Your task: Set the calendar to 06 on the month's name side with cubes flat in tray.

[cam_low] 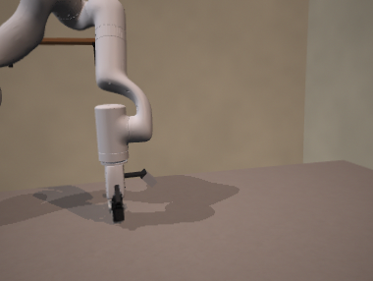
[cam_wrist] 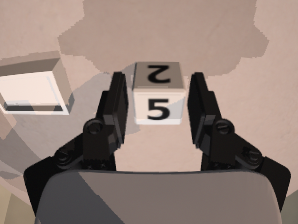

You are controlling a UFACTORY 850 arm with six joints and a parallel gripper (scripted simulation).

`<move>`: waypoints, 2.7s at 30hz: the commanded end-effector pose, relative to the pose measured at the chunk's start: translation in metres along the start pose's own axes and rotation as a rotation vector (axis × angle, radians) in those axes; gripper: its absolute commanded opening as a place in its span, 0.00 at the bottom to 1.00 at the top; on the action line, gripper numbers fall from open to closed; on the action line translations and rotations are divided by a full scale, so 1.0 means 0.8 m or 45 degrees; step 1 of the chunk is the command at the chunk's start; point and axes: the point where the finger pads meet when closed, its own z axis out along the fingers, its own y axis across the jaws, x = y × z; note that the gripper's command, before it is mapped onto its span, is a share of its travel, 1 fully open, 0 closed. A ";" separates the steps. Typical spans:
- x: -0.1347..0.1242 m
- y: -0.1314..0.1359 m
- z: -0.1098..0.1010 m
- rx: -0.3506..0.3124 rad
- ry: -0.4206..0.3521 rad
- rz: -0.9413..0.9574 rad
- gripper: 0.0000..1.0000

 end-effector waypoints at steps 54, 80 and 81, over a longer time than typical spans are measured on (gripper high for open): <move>0.001 0.000 -0.001 -0.001 0.002 0.000 0.29; 0.001 0.000 -0.088 -0.001 0.002 0.000 0.29; 0.001 0.000 -0.097 -0.001 0.002 0.000 0.29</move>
